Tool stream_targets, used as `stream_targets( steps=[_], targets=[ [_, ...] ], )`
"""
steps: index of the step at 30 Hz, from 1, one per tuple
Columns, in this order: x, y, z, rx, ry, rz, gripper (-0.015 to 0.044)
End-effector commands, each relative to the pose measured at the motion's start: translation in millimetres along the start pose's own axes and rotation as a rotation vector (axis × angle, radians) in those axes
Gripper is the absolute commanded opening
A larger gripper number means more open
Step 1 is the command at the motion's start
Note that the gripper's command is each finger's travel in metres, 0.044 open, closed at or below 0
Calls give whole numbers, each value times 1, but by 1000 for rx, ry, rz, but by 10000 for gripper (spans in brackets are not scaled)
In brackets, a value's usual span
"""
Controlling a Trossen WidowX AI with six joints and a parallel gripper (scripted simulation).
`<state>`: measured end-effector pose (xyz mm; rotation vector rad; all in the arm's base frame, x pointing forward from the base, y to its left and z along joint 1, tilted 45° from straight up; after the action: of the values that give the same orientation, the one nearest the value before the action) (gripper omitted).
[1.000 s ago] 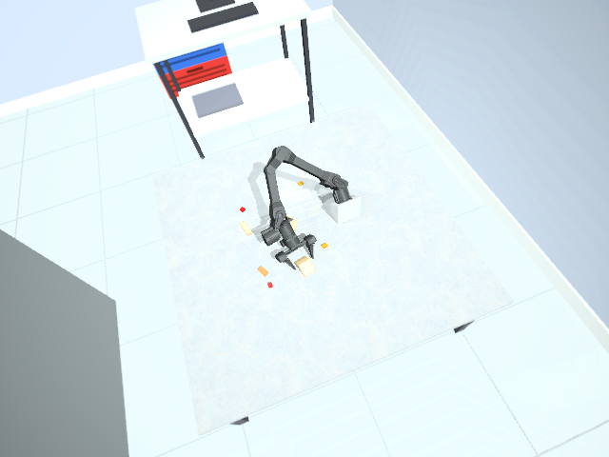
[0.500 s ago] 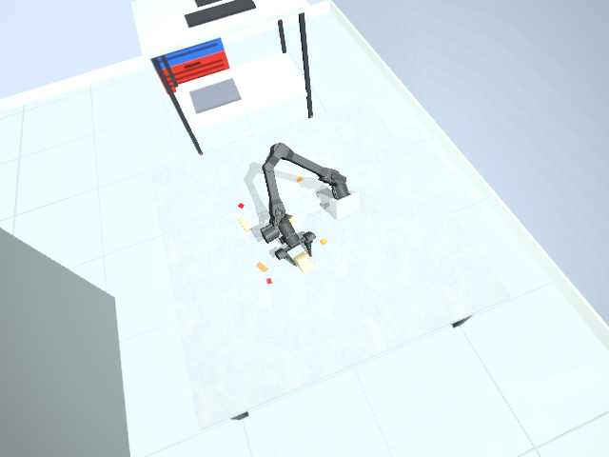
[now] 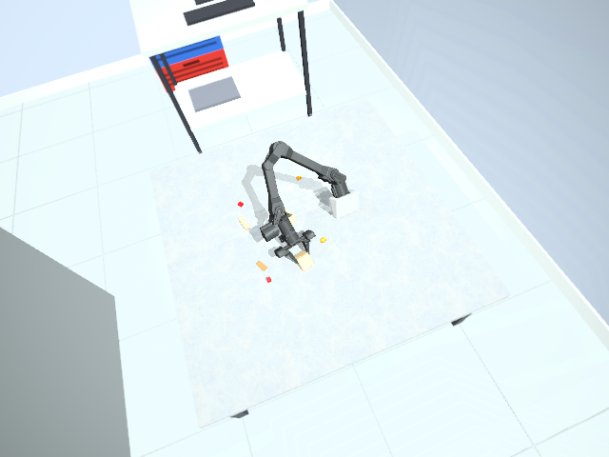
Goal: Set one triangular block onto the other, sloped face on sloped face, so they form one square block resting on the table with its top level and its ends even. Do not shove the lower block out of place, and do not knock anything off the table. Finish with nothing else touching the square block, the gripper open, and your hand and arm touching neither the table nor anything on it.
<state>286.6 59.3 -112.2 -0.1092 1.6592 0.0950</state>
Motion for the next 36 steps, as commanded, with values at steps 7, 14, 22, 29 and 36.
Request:
stream_targets(
  steps=[7,14,22,29,36],
  targets=[
    [-27,27,4,2,-3,1,0],
    [-52,52,4,2,-3,3,0],
    [-71,71,0,1,-2,5,0],
    [-71,71,0,1,-2,5,0],
    [-63,76,-1,-113,49,-120,0]
  ],
)
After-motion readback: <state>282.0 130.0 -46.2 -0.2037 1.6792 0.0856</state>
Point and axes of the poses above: the point midway between the two fingers, 35 mm back from their tips, its own x axis out along the fingers, its own z axis across the jaws, y = z × x, the point moved 4 cm from there along -x, back along the fingers, and after that the axes turned 1 degree about x, right-handed, at the moved point
